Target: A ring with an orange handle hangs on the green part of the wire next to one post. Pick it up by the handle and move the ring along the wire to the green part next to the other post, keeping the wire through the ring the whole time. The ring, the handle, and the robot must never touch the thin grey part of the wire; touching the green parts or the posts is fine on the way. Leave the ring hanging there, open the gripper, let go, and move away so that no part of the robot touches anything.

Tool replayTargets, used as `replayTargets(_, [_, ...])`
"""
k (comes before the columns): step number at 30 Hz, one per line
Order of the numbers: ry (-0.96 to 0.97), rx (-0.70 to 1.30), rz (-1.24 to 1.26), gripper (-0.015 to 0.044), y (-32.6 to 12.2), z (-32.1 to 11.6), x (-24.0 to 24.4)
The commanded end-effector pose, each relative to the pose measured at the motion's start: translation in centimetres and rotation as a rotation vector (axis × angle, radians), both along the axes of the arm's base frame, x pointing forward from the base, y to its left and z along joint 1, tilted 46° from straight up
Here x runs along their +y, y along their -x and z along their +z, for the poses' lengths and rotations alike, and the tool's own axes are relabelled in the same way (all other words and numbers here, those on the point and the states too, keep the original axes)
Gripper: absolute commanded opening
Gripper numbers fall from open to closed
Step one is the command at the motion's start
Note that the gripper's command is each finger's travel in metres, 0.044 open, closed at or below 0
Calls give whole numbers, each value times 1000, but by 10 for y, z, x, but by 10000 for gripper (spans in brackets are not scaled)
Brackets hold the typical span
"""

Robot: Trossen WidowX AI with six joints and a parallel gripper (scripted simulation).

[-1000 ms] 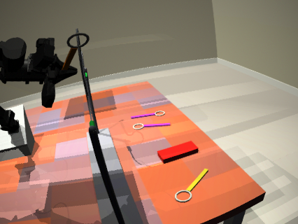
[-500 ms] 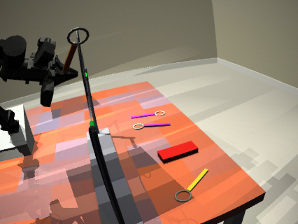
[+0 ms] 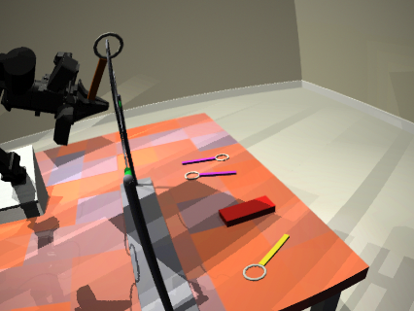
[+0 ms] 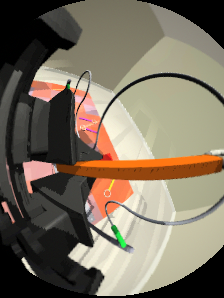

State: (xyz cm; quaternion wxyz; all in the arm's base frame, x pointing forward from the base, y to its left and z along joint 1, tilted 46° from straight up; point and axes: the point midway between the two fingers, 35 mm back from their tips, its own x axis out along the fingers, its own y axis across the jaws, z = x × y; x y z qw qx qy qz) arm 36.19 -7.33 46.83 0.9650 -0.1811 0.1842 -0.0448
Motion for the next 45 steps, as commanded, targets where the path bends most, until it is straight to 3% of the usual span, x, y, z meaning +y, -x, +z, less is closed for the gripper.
replayTargets(1, [61, -10, -2, -150, 1, 3, 0])
replayTargets(45, [618, -54, -41, -150, 0, 14, -15])
